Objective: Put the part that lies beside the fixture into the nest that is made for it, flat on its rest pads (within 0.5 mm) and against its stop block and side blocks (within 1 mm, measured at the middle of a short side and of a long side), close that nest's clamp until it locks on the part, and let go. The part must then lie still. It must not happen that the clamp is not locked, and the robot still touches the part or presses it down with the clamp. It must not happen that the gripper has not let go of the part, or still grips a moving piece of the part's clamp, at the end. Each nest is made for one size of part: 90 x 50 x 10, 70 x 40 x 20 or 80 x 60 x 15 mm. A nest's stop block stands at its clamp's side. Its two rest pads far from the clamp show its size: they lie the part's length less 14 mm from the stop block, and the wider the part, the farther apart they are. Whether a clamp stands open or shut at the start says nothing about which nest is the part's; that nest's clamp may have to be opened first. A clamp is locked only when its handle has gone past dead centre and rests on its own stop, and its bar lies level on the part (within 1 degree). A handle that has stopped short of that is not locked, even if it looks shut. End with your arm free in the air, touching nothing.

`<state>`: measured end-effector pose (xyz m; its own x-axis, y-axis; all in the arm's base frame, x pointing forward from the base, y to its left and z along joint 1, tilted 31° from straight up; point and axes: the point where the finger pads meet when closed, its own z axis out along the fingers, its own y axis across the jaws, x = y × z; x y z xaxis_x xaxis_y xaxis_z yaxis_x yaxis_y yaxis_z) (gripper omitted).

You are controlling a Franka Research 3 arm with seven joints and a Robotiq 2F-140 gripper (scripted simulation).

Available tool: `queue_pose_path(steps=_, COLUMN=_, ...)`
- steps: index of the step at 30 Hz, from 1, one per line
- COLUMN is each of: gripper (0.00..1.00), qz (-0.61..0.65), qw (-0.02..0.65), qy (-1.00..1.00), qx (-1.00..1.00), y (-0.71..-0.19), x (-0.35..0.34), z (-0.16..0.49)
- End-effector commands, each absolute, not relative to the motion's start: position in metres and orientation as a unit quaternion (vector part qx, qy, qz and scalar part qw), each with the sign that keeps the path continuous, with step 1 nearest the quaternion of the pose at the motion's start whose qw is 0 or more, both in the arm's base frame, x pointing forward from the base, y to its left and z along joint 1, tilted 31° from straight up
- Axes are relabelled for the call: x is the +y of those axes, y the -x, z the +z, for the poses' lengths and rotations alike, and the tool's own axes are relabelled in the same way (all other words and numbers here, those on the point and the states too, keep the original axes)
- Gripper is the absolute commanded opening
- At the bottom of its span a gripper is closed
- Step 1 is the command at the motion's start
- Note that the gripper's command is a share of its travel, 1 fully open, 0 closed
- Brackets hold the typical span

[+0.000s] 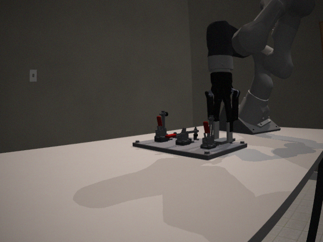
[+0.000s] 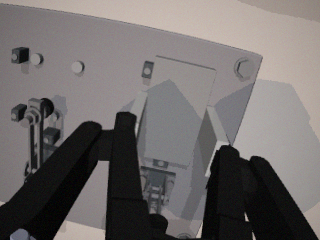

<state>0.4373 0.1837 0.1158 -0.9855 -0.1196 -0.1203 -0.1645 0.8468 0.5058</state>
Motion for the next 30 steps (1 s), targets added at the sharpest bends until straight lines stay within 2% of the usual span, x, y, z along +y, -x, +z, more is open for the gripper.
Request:
queue_pose_path(steps=1, gripper=0.00, qz=0.266, qw=0.044, qy=0.074, qx=0.960, y=-0.4384, x=0.1813, z=0.1166)
queue_pose_path(steps=17, gripper=0.00, qz=0.266, qw=0.044, qy=0.074, qx=0.960, y=-0.4384, x=0.1813, z=0.1166)
queue_pose_path(steps=18, gripper=0.58, qz=0.266, qw=0.044, qy=0.074, qx=0.960, y=-0.4384, x=0.1813, z=0.1166)
queue_pose_path(steps=30, gripper=0.58, qz=0.266, qw=0.044, qy=0.074, qx=0.960, y=-0.4384, x=0.1813, z=0.1166)
